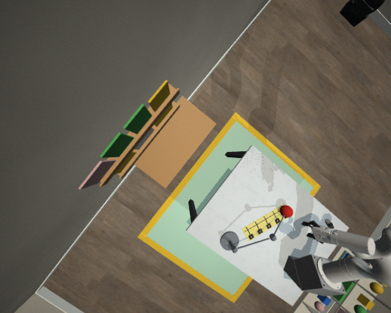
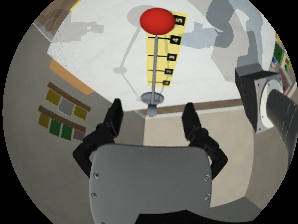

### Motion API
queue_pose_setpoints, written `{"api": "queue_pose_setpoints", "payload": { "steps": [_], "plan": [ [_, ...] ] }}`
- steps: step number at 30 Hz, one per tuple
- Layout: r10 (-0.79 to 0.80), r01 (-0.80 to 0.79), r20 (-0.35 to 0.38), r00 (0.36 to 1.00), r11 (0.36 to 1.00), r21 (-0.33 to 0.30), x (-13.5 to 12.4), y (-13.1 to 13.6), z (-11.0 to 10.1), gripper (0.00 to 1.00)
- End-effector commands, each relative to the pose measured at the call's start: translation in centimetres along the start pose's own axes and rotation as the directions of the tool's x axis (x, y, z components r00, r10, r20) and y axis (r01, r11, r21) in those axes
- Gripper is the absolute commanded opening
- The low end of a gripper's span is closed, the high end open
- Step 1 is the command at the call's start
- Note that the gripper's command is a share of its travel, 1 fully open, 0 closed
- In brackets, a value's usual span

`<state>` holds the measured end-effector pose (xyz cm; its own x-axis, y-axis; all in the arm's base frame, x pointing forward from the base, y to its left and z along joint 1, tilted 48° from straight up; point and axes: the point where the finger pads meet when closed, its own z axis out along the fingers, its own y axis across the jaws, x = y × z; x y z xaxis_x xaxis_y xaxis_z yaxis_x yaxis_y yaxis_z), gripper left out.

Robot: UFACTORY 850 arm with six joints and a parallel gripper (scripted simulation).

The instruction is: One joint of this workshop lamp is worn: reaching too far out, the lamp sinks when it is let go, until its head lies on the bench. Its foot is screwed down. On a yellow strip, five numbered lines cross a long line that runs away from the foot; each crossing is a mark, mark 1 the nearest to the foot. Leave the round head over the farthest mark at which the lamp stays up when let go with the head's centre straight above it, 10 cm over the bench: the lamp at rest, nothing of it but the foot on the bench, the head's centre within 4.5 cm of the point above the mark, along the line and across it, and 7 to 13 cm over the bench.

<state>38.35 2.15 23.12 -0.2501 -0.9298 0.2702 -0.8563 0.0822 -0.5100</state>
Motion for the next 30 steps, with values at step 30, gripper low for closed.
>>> {"api": "queue_pose_setpoints", "payload": {
  "steps": [30],
  "plan": [
    [0.0, 0.0, 0.001, 1.0, 1.0, 0.002, -7.4, 0.0, -1.6, 1.0]
  ]
}}
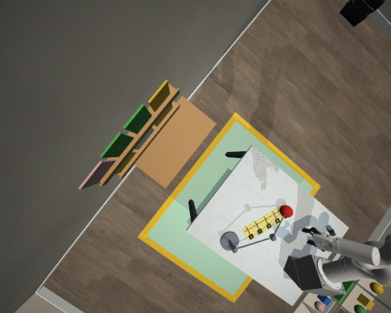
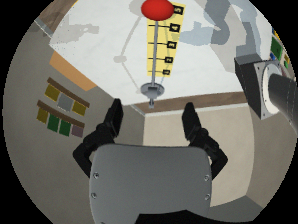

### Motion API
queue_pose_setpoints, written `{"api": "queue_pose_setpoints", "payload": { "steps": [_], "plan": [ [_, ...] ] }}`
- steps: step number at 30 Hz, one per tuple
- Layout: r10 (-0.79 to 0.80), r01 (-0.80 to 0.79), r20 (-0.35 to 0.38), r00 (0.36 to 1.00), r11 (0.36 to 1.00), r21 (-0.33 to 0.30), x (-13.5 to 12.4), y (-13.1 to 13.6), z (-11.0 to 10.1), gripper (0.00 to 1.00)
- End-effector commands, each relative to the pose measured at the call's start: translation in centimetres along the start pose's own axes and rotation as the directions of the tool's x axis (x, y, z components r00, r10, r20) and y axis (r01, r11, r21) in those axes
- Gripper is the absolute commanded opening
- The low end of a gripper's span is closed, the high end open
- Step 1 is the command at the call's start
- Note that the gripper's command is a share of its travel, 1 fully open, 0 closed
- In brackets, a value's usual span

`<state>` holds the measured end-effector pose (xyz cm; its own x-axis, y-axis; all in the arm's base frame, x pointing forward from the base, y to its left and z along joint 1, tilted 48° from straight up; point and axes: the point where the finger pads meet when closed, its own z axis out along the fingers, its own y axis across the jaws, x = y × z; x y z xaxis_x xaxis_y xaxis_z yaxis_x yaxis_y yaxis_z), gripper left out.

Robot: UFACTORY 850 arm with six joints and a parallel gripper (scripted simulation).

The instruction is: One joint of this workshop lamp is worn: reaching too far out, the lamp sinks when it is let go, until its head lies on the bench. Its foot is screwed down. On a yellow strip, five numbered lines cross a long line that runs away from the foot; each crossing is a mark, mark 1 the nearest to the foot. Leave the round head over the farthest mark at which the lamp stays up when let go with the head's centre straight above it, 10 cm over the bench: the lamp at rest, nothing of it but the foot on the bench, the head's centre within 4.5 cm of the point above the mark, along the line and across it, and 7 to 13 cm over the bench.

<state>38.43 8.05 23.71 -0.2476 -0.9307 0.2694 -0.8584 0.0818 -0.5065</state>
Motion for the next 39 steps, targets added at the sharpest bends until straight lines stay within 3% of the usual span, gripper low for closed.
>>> {"api": "queue_pose_setpoints", "payload": {
  "steps": [1, 39],
  "plan": [
    [0.002, -0.002, -0.001, 1.0, 1.0, 0.005, -2.5, -0.1, 1.1, 1.0],
    [0.0, 0.0, 0.002, 1.0, 1.0, 0.0, -13.9, 0.1, 4.4, 1.0]
  ]
}}
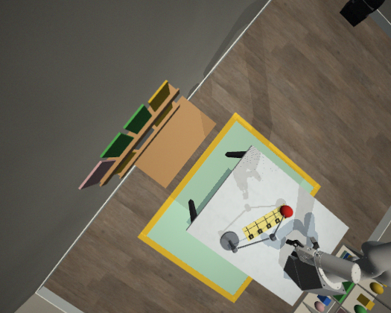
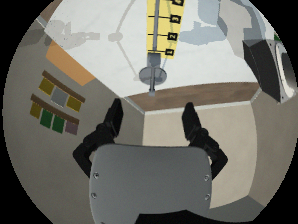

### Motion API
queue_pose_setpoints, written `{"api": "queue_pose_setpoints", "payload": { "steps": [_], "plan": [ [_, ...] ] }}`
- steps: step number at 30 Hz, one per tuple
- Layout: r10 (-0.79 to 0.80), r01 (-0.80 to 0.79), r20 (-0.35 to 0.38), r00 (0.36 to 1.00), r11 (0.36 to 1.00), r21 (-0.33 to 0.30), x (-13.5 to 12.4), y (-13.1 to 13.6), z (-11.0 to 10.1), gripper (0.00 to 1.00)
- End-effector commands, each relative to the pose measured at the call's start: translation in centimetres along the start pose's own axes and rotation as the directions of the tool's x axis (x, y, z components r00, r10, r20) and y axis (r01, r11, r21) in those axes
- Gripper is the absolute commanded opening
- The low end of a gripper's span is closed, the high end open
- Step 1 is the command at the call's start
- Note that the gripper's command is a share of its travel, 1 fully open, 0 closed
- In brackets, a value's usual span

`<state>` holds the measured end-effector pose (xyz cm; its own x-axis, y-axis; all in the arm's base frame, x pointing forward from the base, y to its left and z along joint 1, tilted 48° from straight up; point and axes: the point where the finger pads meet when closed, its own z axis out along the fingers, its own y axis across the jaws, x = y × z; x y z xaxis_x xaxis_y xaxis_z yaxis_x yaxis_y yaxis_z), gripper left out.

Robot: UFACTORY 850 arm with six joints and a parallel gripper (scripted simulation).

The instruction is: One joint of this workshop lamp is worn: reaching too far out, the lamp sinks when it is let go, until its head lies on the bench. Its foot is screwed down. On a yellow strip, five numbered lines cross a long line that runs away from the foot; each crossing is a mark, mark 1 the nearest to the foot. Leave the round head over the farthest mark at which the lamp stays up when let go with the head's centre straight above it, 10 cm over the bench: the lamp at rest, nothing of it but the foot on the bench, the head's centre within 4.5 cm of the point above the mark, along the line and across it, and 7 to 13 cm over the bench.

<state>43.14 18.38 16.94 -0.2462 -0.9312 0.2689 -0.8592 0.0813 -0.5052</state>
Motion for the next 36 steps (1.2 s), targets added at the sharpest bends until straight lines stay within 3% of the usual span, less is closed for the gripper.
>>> {"api": "queue_pose_setpoints", "payload": {
  "steps": [1, 13, 32, 36],
  "plan": [
    [0.001, -0.001, 0.001, 1.0, 1.0, 0.001, -1.7, -0.1, 0.5, 1.0],
    [0.0, 0.0, 0.001, 1.0, 1.0, 0.001, -6.0, 0.0, 1.8, 1.0],
    [0.0, 0.0, 0.002, 1.0, 1.0, 0.001, -9.2, -0.3, 3.2, 1.0],
    [0.0, 0.0, -0.047, 0.999, 1.0, -0.001, -9.1, -0.3, 3.1, 1.0]
  ]
}}
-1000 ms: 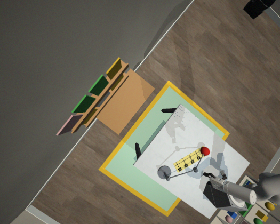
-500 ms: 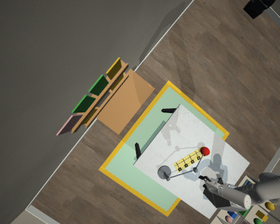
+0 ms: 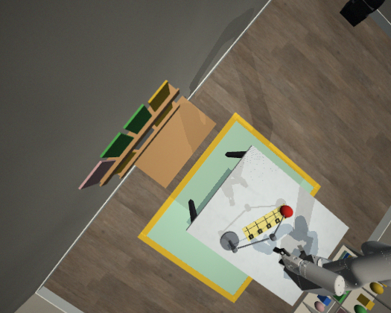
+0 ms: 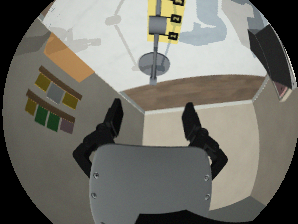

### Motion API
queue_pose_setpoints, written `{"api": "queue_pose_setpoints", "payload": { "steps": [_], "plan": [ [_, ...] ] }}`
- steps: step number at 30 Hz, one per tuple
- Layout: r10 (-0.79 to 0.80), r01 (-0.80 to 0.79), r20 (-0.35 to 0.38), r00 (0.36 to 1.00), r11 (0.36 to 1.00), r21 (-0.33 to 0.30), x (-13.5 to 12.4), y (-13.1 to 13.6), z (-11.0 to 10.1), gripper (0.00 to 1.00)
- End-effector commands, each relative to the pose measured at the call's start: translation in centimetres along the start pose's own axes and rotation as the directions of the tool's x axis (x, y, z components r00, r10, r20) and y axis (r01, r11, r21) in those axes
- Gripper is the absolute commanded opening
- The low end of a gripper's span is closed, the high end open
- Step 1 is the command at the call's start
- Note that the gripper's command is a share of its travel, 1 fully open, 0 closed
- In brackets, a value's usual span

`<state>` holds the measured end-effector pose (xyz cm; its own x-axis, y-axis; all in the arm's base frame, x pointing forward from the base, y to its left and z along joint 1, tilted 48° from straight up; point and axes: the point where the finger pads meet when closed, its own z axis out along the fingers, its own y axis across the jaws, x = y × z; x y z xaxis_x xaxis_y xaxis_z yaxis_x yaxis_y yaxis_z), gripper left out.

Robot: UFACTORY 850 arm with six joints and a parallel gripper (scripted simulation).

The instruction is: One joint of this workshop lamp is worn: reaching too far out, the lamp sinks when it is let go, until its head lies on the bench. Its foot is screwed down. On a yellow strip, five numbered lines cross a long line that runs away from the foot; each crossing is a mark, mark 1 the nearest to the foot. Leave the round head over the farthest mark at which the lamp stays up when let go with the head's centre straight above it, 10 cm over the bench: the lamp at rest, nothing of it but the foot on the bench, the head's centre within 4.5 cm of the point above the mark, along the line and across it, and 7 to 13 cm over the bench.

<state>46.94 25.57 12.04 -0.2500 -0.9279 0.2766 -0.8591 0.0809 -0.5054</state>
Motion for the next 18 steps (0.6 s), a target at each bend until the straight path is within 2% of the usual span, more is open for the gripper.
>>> {"api": "queue_pose_setpoints", "payload": {
  "steps": [1, 11, 18],
  "plan": [
    [0.0, 0.0, -0.05, 0.999, 1.0, -0.001, -0.08, -0.05, -0.05, 1.0],
    [-0.001, 0.0, -0.172, 0.985, 1.0, -0.005, 0.31, 0.0, -0.23, 1.0],
    [-0.002, 0.0, -0.22, 0.975, 1.0, -0.006, 0.28, 0.02, -0.22, 1.0]
  ]
}}
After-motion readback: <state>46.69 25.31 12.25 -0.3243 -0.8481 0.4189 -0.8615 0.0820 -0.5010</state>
